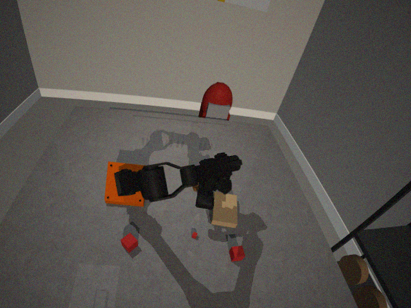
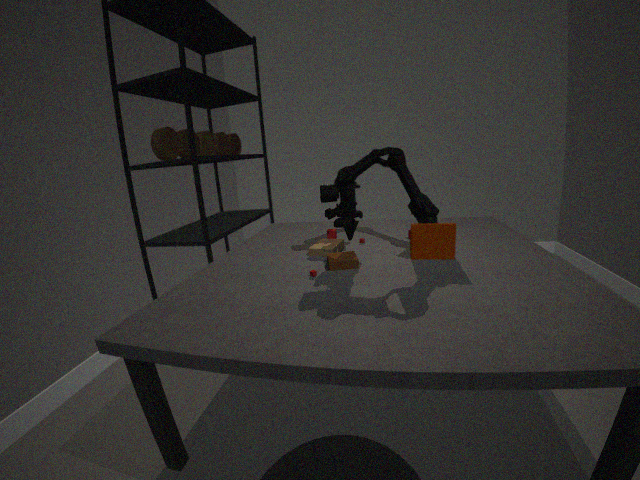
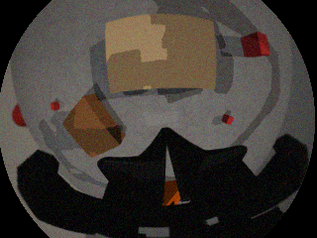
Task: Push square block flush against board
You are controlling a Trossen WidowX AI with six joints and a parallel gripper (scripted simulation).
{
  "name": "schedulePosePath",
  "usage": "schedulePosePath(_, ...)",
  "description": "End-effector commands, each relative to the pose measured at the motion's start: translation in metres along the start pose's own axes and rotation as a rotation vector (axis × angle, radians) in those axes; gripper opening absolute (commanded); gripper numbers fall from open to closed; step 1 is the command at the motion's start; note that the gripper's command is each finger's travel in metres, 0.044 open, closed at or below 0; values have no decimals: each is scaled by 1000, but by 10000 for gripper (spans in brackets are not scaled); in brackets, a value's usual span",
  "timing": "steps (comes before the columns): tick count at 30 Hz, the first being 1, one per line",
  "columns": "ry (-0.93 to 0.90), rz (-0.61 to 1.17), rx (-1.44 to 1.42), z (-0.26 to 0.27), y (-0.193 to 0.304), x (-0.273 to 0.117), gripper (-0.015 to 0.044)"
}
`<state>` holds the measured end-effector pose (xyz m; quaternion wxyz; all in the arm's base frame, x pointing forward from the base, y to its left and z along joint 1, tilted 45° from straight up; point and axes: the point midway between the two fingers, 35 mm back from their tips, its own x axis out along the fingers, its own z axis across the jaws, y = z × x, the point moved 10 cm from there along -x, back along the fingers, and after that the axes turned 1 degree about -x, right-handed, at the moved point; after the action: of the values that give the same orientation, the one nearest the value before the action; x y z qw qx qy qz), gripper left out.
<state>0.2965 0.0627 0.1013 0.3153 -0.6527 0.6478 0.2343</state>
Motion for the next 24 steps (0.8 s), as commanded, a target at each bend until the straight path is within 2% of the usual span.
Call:
schedulePosePath(1, -3, 4, 5, -2, 1, -12, 0)
schedulePosePath(5, -5, 3, 50, -4, -3, -12, 0)
schedulePosePath(24, -12, -1, 670, -38, -63, -17, 0)
